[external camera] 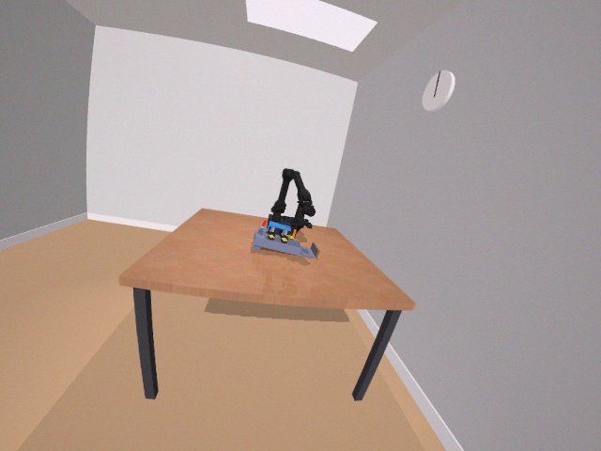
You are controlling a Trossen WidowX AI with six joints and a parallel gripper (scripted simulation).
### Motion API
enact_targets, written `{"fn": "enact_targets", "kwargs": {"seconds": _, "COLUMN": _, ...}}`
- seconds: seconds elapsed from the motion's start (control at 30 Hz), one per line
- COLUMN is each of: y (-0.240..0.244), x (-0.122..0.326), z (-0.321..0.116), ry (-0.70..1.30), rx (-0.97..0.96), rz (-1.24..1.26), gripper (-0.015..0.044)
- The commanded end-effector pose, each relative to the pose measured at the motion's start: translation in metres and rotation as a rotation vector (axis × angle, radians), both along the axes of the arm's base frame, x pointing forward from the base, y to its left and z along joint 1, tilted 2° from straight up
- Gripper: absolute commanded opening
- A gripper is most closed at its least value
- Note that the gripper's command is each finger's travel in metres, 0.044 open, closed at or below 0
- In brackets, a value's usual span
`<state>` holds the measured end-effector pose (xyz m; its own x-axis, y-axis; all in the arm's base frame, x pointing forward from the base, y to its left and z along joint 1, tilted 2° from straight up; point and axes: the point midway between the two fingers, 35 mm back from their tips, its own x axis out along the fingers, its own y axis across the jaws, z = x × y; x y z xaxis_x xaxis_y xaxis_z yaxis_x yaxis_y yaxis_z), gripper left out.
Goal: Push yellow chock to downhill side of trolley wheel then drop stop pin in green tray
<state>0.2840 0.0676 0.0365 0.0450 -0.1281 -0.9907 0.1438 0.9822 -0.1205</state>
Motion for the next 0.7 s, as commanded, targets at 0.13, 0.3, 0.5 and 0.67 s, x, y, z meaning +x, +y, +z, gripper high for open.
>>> {"fn": "enact_targets", "kwargs": {"seconds": 0.13, "y": 0.0000, "x": 0.0000, "z": 0.0000, "ry": 0.000, "rx": 0.000, "rz": 0.000, "gripper": 0.0000}}
{"fn": "enact_targets", "kwargs": {"seconds": 0.3, "y": 0.0000, "x": 0.0000, "z": 0.0000, "ry": 0.000, "rx": 0.000, "rz": 0.000, "gripper": 0.0026}}
{"fn": "enact_targets", "kwargs": {"seconds": 0.5, "y": 0.0000, "x": 0.0000, "z": 0.0000, "ry": 0.000, "rx": 0.000, "rz": 0.000, "gripper": 0.0184}}
{"fn": "enact_targets", "kwargs": {"seconds": 0.67, "y": 0.0011, "x": -0.0003, "z": 0.0078, "ry": -0.001, "rx": -0.002, "rz": 0.001, "gripper": 0.0190}}
